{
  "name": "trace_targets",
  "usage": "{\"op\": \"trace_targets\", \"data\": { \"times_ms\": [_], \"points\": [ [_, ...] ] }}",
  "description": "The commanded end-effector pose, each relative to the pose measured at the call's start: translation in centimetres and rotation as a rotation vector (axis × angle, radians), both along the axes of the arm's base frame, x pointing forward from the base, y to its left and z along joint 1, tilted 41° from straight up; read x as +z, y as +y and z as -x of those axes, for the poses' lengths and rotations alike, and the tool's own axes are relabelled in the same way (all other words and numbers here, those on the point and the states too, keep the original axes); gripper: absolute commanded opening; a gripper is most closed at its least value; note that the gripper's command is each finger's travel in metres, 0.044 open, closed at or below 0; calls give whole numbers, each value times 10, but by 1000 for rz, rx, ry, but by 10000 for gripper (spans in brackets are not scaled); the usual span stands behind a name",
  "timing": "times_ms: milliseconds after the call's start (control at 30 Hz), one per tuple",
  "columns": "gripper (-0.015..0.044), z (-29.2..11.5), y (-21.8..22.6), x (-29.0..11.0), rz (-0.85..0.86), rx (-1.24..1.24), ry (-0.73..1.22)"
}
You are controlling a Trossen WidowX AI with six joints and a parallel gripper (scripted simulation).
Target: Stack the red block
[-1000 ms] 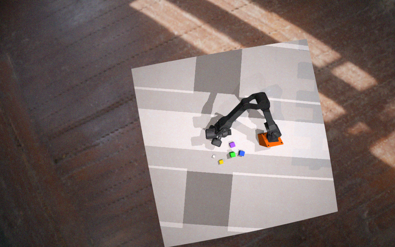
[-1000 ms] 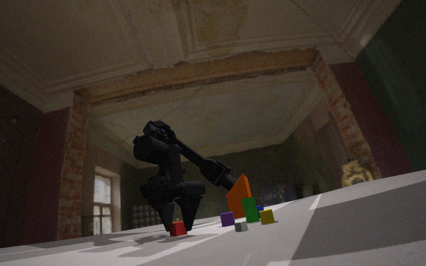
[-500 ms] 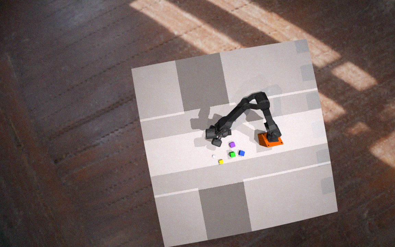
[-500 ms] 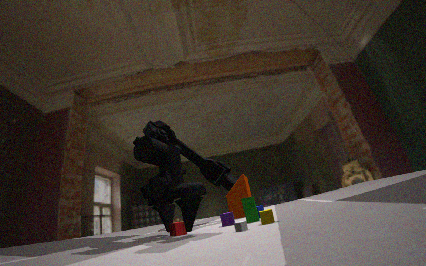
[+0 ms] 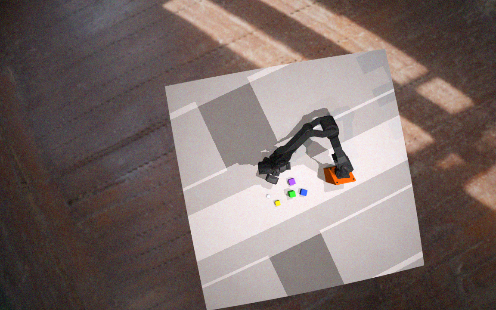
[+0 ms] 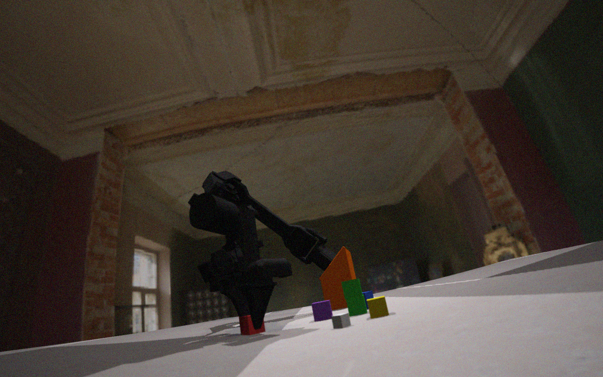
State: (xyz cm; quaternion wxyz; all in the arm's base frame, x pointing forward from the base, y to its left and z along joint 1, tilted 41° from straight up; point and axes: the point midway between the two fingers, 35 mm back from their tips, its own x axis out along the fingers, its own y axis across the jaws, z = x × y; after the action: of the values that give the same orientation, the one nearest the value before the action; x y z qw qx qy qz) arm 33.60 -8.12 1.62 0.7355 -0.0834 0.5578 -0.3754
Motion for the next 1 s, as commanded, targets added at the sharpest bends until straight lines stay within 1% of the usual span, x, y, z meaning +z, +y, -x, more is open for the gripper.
{"op": "trace_targets", "data": {
  "times_ms": [0,33,100,133,967],
  "points": [
    [65,0,0,0,2,4,3],
    [59,0,0,0,2,4,3],
    [6,0,2,2,2,4,3],
    [0,0,4,4,2,4,3],
    [0,11,75,87,-3,4,4]
  ]
}}
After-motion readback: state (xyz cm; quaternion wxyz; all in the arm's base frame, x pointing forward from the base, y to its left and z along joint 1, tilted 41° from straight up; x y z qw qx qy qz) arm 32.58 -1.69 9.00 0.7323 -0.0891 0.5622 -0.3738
